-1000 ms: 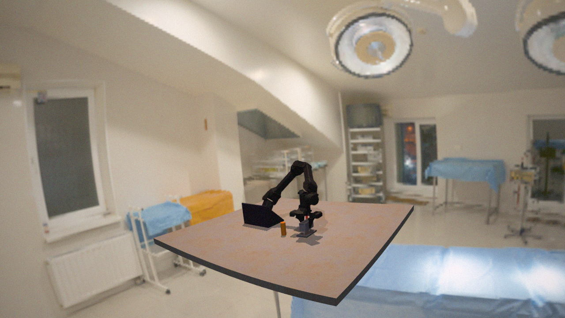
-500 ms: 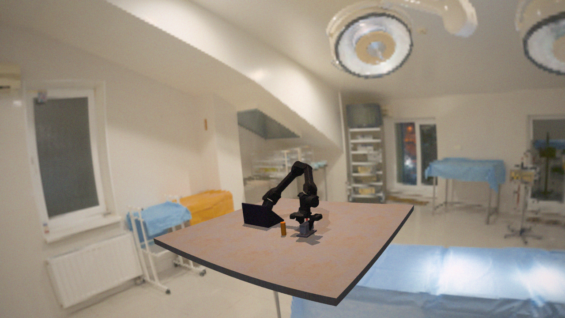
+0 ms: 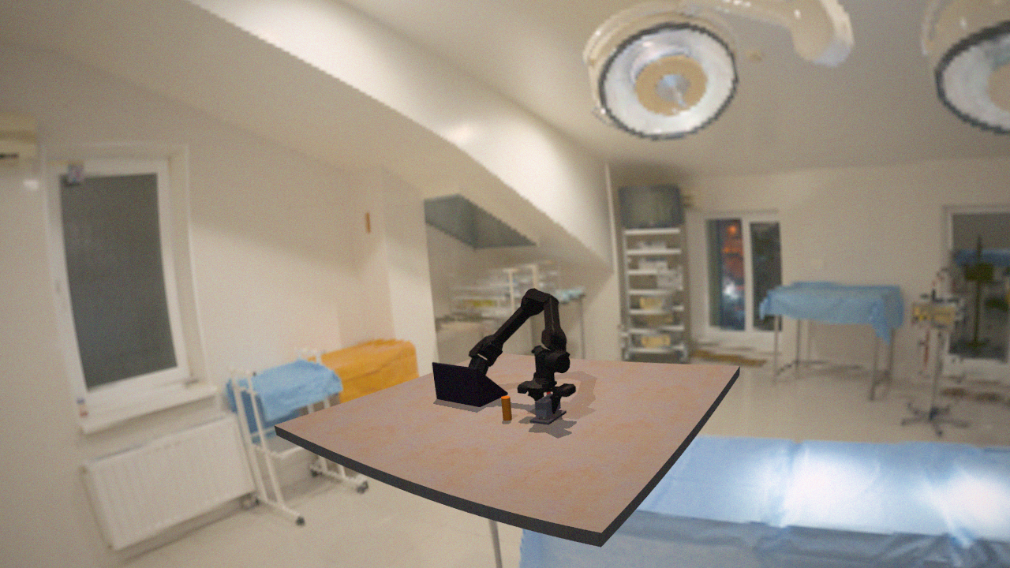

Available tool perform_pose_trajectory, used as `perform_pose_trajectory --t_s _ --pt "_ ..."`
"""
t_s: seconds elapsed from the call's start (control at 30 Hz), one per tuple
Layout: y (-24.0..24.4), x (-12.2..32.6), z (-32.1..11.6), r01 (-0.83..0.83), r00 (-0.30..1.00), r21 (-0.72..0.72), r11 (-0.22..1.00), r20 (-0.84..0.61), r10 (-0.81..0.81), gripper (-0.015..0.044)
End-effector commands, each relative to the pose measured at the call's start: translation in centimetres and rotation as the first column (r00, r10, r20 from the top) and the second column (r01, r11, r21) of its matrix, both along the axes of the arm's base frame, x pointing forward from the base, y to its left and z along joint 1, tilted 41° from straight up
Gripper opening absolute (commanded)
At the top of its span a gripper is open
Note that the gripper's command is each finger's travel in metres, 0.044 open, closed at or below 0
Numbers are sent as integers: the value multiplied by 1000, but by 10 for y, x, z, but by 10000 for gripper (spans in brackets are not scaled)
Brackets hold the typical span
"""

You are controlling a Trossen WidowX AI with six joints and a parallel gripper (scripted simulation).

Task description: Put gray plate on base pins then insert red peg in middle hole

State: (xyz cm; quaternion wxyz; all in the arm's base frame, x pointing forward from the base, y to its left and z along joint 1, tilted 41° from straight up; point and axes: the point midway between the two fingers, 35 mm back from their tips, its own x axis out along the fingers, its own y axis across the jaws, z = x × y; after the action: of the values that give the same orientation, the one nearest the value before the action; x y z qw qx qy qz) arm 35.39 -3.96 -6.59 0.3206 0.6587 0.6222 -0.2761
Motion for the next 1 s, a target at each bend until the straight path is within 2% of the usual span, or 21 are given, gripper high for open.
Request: perform_pose_trajectory --t_s 0.0,0.33,0.87,0.9,0.97 --pt "4 -1 -6 -5 1000 3 1000 -8 5 0" --pt "2 0 -3 -2 1000 2 1000 -1 2 0" --pt "2 0 -3 -2 1000 2 1000 -1 2 420" --pt "2 0 -3 -2 1000 2 1000 -1 2 440" --pt "2 0 -3 -2 1000 2 1000 -1 2 440"
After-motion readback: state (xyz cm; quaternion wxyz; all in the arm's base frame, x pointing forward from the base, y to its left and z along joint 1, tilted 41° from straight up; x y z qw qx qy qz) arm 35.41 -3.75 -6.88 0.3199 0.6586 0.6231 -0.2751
